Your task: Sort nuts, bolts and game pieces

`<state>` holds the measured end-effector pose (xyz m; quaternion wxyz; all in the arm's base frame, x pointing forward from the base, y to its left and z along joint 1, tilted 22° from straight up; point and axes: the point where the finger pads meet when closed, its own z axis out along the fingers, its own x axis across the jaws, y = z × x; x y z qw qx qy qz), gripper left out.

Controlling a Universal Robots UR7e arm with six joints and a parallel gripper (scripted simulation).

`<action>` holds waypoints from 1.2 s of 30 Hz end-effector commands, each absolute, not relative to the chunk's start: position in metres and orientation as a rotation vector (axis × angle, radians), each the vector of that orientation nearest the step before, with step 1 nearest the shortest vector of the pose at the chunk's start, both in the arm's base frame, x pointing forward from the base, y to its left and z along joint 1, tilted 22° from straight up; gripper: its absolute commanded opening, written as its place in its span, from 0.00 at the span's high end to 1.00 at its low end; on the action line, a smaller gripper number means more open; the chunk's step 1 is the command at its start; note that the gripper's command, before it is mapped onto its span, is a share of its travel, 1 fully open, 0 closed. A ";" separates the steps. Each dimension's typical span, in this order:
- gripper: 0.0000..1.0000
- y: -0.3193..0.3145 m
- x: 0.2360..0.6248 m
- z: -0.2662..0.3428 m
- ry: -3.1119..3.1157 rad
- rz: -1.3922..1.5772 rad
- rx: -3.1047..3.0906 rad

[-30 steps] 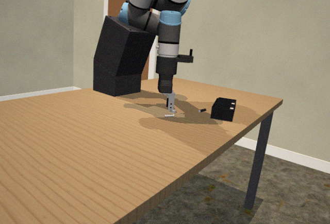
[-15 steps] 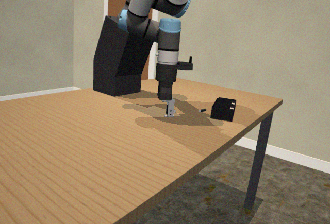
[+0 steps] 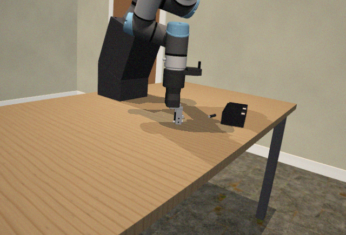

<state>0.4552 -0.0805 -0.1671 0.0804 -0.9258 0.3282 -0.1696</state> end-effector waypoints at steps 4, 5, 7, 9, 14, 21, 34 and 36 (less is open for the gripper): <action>0.68 -0.081 0.456 -0.167 0.981 -0.511 -2.769; 0.68 -0.081 0.456 -0.167 0.981 -0.511 -2.769; 0.68 -0.081 0.456 -0.167 0.981 -0.511 -2.769; 0.68 -0.081 0.456 -0.167 0.981 -0.511 -2.769; 0.68 -0.081 0.456 -0.167 0.981 -0.511 -2.769; 0.68 -0.081 0.456 -0.167 0.981 -0.511 -2.769; 0.68 -0.081 0.456 -0.167 0.981 -0.511 -2.769; 0.68 -0.080 0.453 -0.163 0.982 -0.509 -2.768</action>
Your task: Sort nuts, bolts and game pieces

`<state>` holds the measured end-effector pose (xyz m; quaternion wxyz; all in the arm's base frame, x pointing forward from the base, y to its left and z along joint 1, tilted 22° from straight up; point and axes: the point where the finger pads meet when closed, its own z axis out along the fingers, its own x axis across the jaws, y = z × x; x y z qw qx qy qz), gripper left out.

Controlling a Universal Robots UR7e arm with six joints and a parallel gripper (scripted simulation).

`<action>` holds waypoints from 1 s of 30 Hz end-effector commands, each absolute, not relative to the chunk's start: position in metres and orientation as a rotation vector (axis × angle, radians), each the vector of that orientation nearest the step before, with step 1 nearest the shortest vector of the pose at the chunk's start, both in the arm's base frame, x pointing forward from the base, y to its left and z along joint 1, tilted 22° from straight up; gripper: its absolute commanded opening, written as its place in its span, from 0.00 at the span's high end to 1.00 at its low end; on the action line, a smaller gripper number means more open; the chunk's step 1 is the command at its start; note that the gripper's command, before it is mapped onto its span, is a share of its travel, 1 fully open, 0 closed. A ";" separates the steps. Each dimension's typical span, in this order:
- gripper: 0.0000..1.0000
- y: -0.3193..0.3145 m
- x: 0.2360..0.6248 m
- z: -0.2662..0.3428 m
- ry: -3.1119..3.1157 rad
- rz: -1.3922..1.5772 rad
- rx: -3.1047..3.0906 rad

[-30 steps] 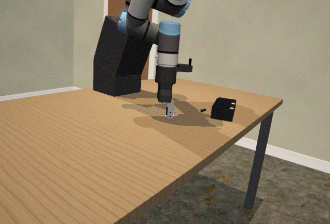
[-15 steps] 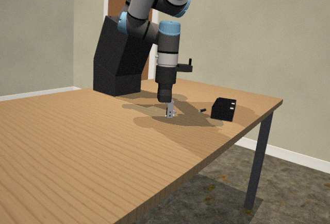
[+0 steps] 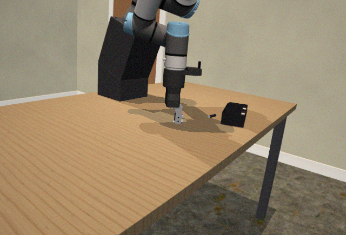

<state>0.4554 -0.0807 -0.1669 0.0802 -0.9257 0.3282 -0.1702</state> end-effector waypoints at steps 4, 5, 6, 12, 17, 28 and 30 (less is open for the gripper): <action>0.68 -0.081 0.449 -0.151 0.983 -0.509 -2.768; 0.68 -0.081 0.447 -0.148 0.983 -0.509 -2.768; 0.68 -0.081 0.446 -0.145 0.983 -0.509 -2.768; 0.68 -0.082 0.439 -0.126 0.983 -0.509 -2.768; 0.68 -0.082 0.435 -0.117 0.983 -0.509 -2.768; 0.68 -0.083 0.434 -0.111 0.981 -0.511 -2.769; 0.68 -0.083 0.434 -0.111 0.981 -0.511 -2.769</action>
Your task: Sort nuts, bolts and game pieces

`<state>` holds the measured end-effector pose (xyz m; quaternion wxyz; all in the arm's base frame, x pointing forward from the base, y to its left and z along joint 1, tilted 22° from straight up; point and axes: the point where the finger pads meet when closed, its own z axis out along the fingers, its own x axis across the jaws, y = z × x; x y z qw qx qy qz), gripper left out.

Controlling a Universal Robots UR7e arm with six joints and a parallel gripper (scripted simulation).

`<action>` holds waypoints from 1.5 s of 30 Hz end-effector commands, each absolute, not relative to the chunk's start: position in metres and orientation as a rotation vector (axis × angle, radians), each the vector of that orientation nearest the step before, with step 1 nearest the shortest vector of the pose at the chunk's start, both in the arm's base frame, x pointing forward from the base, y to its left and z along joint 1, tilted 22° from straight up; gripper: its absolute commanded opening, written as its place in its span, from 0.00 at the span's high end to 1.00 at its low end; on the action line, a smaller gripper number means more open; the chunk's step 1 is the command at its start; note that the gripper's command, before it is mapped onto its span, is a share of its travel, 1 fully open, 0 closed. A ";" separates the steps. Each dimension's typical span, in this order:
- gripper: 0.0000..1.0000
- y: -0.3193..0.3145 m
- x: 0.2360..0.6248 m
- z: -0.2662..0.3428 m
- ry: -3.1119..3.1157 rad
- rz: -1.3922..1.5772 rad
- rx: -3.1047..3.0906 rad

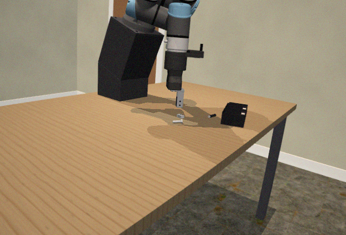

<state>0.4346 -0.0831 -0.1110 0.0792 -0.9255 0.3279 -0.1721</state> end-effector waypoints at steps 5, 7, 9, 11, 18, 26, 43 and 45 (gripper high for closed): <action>0.68 -0.083 0.434 -0.111 0.981 -0.511 -2.769; 0.68 -0.083 0.434 -0.111 0.981 -0.511 -2.769; 0.68 -0.083 0.434 -0.111 0.981 -0.511 -2.769; 0.38 -0.083 0.434 -0.111 0.981 -0.511 -2.769; 0.38 -0.083 0.434 -0.111 0.981 -0.511 -2.769; 0.38 -0.083 0.430 -0.103 0.957 -0.512 -2.780; 0.38 -0.083 0.428 -0.099 0.955 -0.514 -2.781; 0.38 -0.083 0.428 -0.099 0.955 -0.514 -2.781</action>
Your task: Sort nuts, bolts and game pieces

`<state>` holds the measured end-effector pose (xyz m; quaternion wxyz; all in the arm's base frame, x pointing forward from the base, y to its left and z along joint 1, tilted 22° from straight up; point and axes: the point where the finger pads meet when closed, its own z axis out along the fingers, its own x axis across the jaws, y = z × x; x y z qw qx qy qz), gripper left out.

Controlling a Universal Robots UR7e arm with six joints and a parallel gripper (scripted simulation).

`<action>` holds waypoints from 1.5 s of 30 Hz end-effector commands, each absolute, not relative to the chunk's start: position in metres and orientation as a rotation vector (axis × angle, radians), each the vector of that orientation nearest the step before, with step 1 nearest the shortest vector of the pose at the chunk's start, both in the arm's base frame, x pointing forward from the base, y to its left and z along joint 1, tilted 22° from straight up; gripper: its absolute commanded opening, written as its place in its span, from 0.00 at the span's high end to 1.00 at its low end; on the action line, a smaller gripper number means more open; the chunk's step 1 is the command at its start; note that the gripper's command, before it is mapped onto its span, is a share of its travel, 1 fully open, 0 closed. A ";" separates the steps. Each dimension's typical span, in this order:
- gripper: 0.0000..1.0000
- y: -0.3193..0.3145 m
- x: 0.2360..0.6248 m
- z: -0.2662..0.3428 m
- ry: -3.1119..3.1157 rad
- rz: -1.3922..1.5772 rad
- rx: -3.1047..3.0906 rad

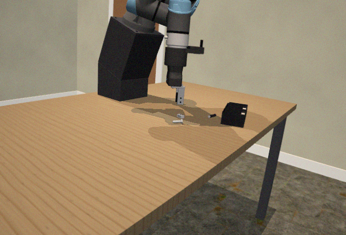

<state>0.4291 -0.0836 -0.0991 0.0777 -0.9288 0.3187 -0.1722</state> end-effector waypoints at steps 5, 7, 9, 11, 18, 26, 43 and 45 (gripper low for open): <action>0.38 -0.082 0.426 -0.100 0.958 -0.508 -2.780; 0.38 -0.082 0.426 -0.100 0.958 -0.508 -2.780; 0.38 -0.083 0.427 -0.100 0.955 -0.514 -2.781; 0.38 -0.083 0.428 -0.099 0.955 -0.514 -2.781; 0.38 -0.084 0.428 -0.099 0.955 -0.514 -2.781; 0.38 -0.084 0.434 -0.111 0.953 -0.516 -2.782; 0.38 -0.082 0.454 -0.156 0.953 -0.516 -2.782; 0.38 -0.083 0.454 -0.155 0.953 -0.516 -2.782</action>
